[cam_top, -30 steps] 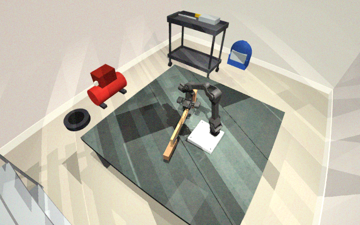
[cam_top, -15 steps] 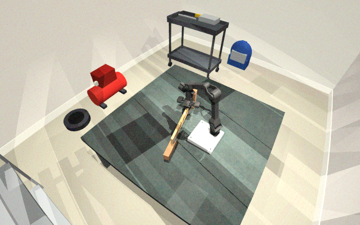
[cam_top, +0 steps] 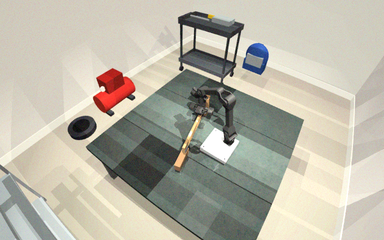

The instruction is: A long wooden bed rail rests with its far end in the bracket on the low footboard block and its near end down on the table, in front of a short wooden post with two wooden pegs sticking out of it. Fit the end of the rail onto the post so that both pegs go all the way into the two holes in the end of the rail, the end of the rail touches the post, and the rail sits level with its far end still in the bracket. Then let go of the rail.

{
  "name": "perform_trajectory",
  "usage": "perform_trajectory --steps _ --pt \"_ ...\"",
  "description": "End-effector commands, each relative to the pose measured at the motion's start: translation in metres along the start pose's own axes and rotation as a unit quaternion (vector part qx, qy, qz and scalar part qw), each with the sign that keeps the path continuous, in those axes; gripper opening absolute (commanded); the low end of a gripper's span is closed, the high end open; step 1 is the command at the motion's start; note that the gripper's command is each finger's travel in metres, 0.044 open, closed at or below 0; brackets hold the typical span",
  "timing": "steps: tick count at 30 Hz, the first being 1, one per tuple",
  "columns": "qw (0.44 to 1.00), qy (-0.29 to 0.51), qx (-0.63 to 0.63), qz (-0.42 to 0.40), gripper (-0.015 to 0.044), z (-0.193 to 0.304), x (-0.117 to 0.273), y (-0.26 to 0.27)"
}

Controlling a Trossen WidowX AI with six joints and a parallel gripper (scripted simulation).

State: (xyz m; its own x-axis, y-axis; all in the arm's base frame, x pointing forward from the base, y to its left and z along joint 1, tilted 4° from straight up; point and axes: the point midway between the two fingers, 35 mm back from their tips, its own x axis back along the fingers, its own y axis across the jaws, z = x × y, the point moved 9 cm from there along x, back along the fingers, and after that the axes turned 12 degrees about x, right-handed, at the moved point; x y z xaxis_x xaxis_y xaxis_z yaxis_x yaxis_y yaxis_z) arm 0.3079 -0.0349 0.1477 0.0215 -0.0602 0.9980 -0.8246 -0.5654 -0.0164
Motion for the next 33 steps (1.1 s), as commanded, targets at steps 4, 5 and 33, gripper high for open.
perform_trajectory --steps 4,5,33 --pt "1.0 0.005 0.0 0.003 0.0 0.0041 0.0027 -0.0004" --pt "1.0 0.005 0.0 0.003 0.0 0.0044 0.0028 -0.0003" --pt "1.0 0.0 0.0 0.0 0.0026 0.0091 0.0004 0.002"
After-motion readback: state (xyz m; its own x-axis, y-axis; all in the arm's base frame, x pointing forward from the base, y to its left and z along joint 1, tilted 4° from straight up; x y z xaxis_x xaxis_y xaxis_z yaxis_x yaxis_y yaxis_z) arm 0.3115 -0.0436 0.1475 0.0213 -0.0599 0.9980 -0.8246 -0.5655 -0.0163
